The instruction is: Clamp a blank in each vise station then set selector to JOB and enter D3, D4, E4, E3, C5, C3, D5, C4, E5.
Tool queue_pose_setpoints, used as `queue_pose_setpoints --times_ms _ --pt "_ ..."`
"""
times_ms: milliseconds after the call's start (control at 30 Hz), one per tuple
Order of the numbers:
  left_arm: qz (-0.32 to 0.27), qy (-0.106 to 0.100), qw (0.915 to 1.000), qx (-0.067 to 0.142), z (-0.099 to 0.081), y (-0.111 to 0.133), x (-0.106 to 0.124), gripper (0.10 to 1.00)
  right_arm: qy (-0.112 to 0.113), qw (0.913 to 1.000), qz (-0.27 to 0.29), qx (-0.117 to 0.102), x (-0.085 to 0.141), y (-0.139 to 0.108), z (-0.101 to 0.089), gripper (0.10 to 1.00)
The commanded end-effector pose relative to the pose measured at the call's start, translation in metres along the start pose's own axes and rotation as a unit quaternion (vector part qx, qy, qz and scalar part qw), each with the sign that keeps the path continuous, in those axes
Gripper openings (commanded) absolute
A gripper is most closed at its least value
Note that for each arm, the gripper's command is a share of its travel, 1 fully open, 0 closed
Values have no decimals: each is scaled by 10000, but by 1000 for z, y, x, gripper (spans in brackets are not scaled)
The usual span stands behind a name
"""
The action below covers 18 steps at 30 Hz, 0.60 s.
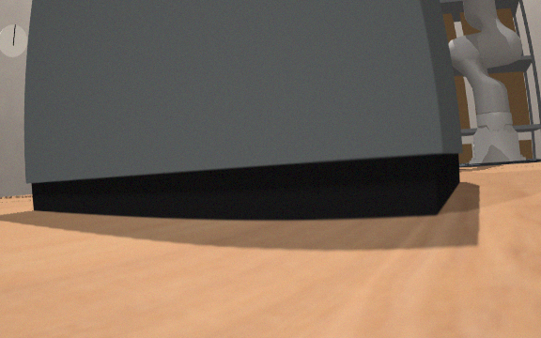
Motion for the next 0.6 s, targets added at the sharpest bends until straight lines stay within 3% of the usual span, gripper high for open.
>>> queue_pose_setpoints --times_ms 0,333,567 --pt "-2 -1 10000 1 0 0 0 1000 -53 9999 -50 93 -4 -5 6 99" --pt "-2 -1 10000 1 0 0 0 1000 -53 9999 -50 93 -4 -6 39 99" --pt "-2 -1 10000 1 0 0 0 1000 -53 9999 -50 93 -5 -6 46 99"
Point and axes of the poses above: on each arm, the point where the finger pads meet when closed, its own z axis out along the fingers, its own x axis across the jaws, y = z × x, the point moved 3 cm from there along -z, back along the fingers, and after that the axes turned 8 degrees about z, right-handed, at the moved point
